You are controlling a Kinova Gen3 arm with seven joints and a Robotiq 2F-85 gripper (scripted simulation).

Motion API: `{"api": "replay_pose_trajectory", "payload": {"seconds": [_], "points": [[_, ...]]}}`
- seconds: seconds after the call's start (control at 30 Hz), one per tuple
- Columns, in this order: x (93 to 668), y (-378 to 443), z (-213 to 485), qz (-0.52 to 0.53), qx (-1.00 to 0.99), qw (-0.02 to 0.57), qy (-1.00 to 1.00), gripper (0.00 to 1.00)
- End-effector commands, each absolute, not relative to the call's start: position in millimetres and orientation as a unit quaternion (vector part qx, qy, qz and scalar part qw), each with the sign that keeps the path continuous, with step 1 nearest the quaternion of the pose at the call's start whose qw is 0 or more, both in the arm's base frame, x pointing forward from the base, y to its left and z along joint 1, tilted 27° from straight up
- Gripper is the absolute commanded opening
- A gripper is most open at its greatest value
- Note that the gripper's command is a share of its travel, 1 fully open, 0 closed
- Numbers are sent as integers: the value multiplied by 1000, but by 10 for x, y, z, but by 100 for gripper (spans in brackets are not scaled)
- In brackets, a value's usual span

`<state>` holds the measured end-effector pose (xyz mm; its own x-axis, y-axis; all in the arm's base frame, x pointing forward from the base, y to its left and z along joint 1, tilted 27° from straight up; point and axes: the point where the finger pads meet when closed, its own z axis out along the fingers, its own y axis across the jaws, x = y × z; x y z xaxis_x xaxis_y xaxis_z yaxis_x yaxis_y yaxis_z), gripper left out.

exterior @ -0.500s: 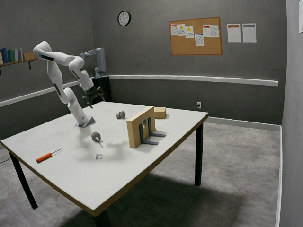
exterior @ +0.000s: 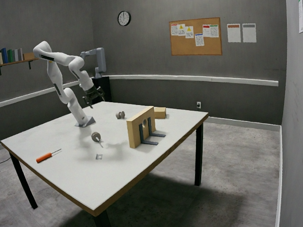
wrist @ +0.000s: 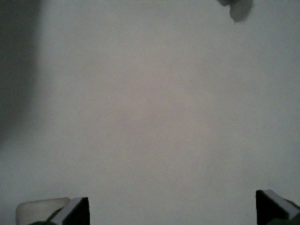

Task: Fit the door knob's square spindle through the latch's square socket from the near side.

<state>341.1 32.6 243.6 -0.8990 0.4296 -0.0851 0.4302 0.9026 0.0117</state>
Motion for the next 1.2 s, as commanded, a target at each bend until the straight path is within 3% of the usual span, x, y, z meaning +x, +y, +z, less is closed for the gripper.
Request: {"api": "replay_pose_trajectory", "payload": {"seconds": [0.0,0.23,0.8,1.17], "points": [[3413,329,2440,-3,220,43,974,100],[3389,250,2389,-24,200,43,979,100],[3369,-478,2132,-215,-29,37,975,100],[3382,-513,2129,-226,-43,36,973,100]]}}
